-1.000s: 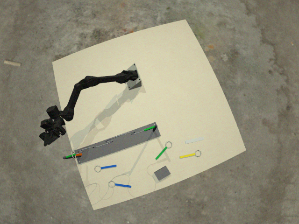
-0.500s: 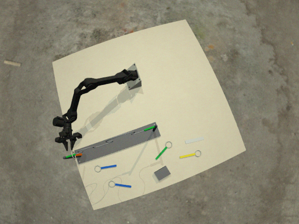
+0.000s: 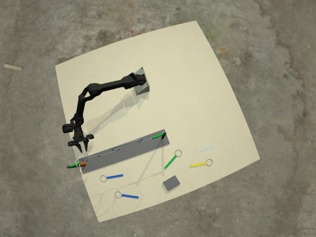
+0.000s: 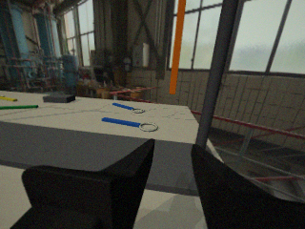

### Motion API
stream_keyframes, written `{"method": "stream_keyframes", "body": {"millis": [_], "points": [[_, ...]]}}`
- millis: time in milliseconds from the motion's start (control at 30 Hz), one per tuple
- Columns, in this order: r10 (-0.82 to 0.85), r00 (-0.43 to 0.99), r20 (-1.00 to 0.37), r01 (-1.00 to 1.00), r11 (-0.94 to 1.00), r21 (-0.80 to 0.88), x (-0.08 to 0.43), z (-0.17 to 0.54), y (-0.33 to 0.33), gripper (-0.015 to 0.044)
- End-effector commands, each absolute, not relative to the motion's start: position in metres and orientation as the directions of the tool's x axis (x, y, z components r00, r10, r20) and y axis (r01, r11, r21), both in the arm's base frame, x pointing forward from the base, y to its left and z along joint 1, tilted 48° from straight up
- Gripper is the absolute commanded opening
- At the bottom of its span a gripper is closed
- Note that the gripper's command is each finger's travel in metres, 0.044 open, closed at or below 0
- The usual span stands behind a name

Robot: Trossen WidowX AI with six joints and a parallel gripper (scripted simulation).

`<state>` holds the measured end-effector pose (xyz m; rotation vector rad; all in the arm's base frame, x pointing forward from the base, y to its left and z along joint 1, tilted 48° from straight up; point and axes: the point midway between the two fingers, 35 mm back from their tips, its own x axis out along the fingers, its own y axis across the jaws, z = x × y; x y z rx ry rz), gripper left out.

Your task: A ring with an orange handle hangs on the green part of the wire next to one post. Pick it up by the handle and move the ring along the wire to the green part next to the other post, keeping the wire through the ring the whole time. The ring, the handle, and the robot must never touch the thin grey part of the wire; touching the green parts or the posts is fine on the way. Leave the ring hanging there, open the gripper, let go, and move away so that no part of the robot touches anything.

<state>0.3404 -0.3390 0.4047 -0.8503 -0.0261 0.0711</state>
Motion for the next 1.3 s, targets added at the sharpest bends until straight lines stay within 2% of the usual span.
{"method": "stream_keyframes", "body": {"millis": [0,167,1267], "points": [[0.080,0.997,-0.004,-0.054,0.647,-0.760,0.357,0.418,-0.323,0.0160],[0.081,0.997,0.000,-0.053,0.647,-0.761,0.381,0.438,-0.298,0.0160],[0.082,0.997,0.003,-0.051,0.648,-0.760,0.424,0.439,-0.296,0.0160]]}}
